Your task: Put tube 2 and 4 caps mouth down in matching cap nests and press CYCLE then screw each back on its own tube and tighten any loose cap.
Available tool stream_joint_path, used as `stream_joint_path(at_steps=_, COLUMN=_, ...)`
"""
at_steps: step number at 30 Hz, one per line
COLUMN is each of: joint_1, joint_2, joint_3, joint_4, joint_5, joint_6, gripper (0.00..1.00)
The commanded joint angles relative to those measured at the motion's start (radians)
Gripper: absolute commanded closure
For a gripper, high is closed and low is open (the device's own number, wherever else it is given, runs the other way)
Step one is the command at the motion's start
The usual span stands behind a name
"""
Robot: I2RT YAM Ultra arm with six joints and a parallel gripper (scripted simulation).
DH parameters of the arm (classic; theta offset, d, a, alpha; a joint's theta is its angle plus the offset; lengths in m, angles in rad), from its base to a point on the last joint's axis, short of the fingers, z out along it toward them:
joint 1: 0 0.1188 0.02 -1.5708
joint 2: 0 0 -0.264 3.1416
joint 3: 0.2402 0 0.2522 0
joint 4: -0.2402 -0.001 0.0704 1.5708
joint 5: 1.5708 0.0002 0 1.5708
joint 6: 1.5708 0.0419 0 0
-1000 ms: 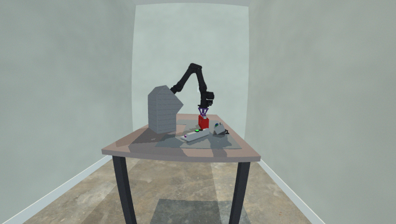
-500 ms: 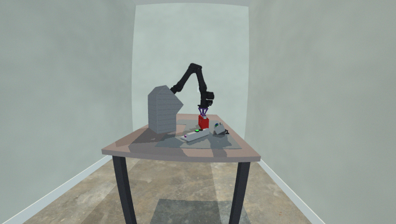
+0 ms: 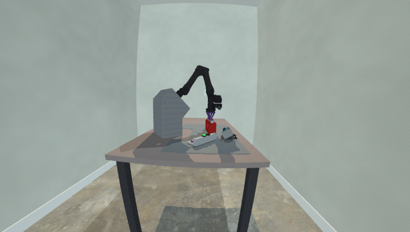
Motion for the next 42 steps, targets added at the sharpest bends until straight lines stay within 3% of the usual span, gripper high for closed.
stream_joint_path(at_steps=1, joint_1=-0.003, joint_2=-0.009, joint_3=0.001, joint_4=0.003, joint_5=-0.001, joint_6=0.120, gripper=1.00)
stream_joint_path(at_steps=10, joint_1=-0.002, joint_2=-0.007, joint_3=0.001, joint_4=0.005, joint_5=0.000, joint_6=0.406, gripper=1.00)
stream_joint_path(at_steps=17, joint_1=-0.002, joint_2=-0.007, joint_3=0.001, joint_4=0.005, joint_5=-0.001, joint_6=0.406, gripper=1.00)
stream_joint_path(at_steps=18, joint_1=-0.002, joint_2=-0.007, joint_3=0.001, joint_4=0.005, joint_5=-0.001, joint_6=0.406, gripper=0.51)
stream_joint_path(at_steps=28, joint_1=-0.002, joint_2=-0.007, joint_3=0.001, joint_4=0.005, joint_5=0.000, joint_6=0.406, gripper=0.51)
stream_joint_path(at_steps=42, joint_1=-0.003, joint_2=-0.011, joint_3=0.001, joint_4=0.001, joint_5=-0.001, joint_6=-0.075, gripper=0.51)
